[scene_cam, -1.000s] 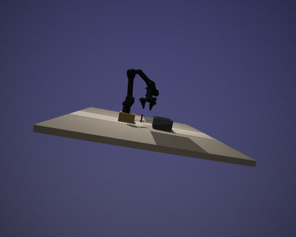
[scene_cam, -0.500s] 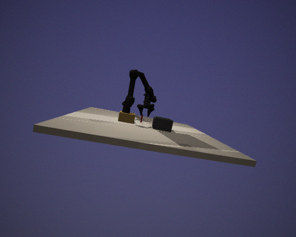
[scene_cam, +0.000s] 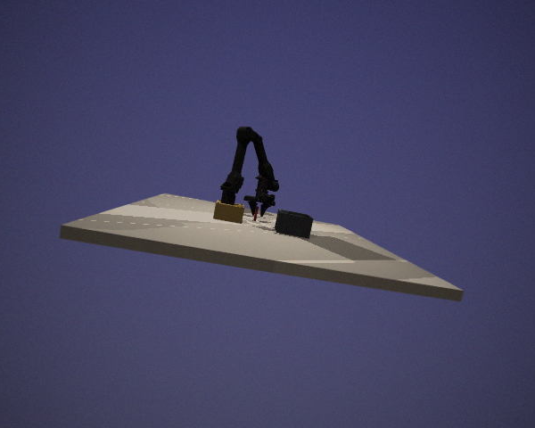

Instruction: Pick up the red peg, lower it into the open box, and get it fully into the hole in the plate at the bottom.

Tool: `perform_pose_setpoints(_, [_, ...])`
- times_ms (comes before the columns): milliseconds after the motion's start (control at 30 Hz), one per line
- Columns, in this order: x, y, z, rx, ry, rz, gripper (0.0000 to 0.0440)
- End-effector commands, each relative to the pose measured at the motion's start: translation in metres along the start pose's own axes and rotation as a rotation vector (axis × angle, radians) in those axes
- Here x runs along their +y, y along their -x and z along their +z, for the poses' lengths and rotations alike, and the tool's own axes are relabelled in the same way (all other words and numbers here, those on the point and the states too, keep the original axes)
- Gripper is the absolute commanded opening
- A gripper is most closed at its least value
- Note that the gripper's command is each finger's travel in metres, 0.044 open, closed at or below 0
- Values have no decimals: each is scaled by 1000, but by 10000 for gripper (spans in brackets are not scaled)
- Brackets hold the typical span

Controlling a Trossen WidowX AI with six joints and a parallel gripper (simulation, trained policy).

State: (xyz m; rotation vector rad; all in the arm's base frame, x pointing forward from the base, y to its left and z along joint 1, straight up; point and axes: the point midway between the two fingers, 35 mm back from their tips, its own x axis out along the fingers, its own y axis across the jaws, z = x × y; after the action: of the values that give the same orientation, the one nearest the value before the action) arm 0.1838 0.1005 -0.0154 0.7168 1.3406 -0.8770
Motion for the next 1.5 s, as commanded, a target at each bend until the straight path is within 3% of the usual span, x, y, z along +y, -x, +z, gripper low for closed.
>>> perform_pose_setpoints(0, [-1, -1, -2, 23, 2, -5, 207])
perform_pose_setpoints(267, [1, 1, -3, 79, 20, -18, 0])
perform_pose_setpoints(900, [20, 61, 48, -110, 157, 66, 0])
perform_pose_setpoints(1467, [37, 105, 115, -194, 139, 92, 0])
